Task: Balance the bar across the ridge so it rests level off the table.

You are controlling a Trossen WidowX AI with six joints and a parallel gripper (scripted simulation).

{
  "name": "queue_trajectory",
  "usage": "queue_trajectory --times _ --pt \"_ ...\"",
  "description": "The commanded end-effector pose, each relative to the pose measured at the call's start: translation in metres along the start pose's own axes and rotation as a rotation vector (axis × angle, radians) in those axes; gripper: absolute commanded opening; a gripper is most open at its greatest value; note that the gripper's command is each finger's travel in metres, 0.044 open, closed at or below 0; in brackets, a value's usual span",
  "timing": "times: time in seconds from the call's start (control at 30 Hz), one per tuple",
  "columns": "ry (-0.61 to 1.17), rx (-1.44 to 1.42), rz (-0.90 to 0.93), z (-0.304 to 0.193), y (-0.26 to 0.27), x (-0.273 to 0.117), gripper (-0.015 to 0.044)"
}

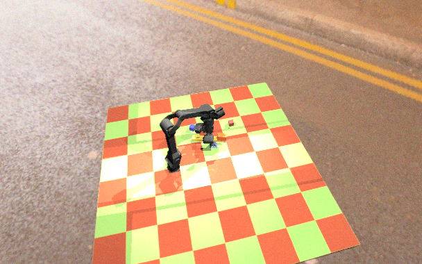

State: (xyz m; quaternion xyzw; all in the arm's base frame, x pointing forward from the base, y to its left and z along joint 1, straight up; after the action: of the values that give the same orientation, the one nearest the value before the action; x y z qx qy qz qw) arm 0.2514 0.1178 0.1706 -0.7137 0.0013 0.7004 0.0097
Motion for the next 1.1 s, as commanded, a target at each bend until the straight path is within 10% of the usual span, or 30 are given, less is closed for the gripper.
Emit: queue_trajectory --times 0.0,1.07 --pt "0.002 -0.004 0.002 -0.0004 0.0002 0.0005 0.0000" --pt "0.002 -0.004 0.002 -0.0006 0.0003 0.0032 0.0000"
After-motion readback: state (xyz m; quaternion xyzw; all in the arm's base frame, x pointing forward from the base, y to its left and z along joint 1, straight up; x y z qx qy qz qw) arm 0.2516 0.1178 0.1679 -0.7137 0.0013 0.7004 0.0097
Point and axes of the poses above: the point midway between the two fingers, 35 mm back from their tips, its own x axis out along the fingers, its own y axis across the jaws, z = x × y, the point moved 6 cm from there along -x, back along the fingers, and after that the axes turned 13 degrees about -x, right-handed, at the moved point
